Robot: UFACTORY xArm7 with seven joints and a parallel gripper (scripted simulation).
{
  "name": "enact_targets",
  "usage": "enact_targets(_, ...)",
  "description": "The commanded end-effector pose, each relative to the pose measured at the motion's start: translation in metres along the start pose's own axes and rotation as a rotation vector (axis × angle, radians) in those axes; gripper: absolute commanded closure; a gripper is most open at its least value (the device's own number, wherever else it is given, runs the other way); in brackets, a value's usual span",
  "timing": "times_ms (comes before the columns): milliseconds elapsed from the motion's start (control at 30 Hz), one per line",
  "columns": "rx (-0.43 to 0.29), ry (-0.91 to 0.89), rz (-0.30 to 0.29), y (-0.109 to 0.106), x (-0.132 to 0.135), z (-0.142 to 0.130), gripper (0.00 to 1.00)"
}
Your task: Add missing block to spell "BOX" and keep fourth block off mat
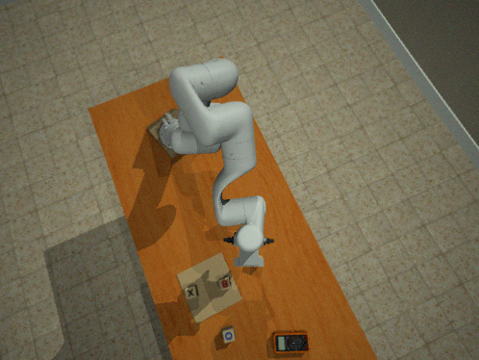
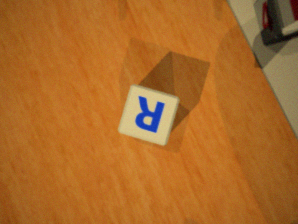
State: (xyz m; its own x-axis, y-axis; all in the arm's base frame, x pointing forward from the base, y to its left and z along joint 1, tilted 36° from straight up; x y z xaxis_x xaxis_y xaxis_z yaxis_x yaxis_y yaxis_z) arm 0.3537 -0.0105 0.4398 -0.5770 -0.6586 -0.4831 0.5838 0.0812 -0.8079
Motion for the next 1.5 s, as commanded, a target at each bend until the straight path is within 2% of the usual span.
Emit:
enact_targets(0, 0.003, 0.0, 0.003, -0.001, -0.001, 0.001, 0.0)
enact_targets(833, 0.003, 0.0, 0.003, -0.001, 0.0, 0.002, 0.0)
enact_targets(867, 0.001, -0.001, 0.005, -0.002, 0.004, 0.01, 0.0)
enact_targets(933, -0.003, -0.003, 0.012, -0.004, 0.03, 0.049, 0.0)
enact_targets(1067, -0.002, -0.002, 0.012, -0.005, 0.055, 0.078, 0.0)
enact_targets(1133, -0.002, -0.002, 0.012, -0.005, 0.055, 0.078, 0.0)
enact_targets(1200, 0.002, -0.001, 0.006, -0.005, 0.086, 0.108, 0.0)
enact_targets(1300, 0.003, 0.0, 0.003, -0.005, 0.097, 0.116, 0.0)
enact_targets(1467, 0.003, 0.0, 0.003, -0.005, 0.097, 0.116, 0.0)
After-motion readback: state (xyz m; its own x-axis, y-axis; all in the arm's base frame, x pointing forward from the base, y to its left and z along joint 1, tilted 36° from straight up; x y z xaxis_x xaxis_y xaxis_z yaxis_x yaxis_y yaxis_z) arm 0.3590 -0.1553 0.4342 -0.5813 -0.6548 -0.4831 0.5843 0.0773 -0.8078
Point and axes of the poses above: the point where the finger pads meet when closed, its own y axis out along the fingers, its own x axis across the jaws, z = x × y, the point moved 9 cm from there along -y, back along the fingers, and after that the axes turned 13 degrees about y, right-handed, at the moved point
